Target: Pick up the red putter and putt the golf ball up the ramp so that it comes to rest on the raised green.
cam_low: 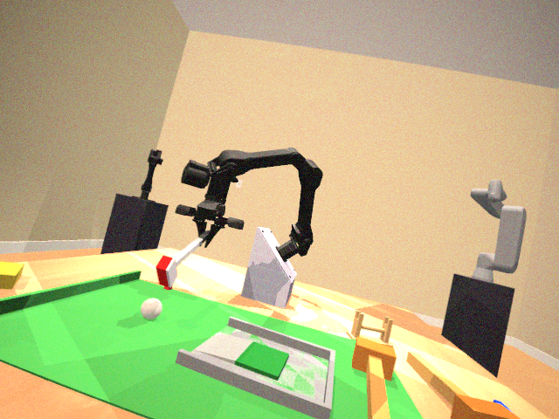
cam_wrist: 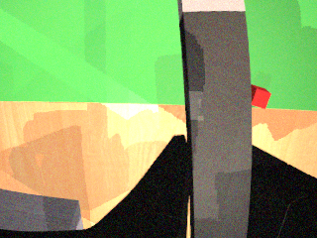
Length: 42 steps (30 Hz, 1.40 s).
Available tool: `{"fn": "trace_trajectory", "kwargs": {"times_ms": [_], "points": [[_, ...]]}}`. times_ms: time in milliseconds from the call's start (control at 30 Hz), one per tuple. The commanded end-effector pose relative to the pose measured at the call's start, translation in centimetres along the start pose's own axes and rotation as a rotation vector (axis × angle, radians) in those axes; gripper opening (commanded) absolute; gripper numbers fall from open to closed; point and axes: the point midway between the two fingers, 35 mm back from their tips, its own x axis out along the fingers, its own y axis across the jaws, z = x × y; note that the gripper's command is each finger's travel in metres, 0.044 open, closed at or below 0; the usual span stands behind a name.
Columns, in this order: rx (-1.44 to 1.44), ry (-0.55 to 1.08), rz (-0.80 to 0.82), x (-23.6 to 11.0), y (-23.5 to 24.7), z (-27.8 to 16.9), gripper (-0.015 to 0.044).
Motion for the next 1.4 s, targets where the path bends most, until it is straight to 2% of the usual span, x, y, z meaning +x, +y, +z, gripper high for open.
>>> {"fn": "trace_trajectory", "kwargs": {"times_ms": [0,200,333,567,1367], "points": [[0.102,0.003,0.001,0.2,-2.1,-1.3,0.0000],[0.220,0.010,0.006,0.7,-4.3,-3.2,0.0000],[0.220,0.010,0.006,1.3,-4.3,-3.1,0.0000],[0.220,0.009,0.007,4.6,-4.2,-3.2,0.0000],[0.220,0.009,0.008,7.6,-4.2,-3.2,0.0000]]}}
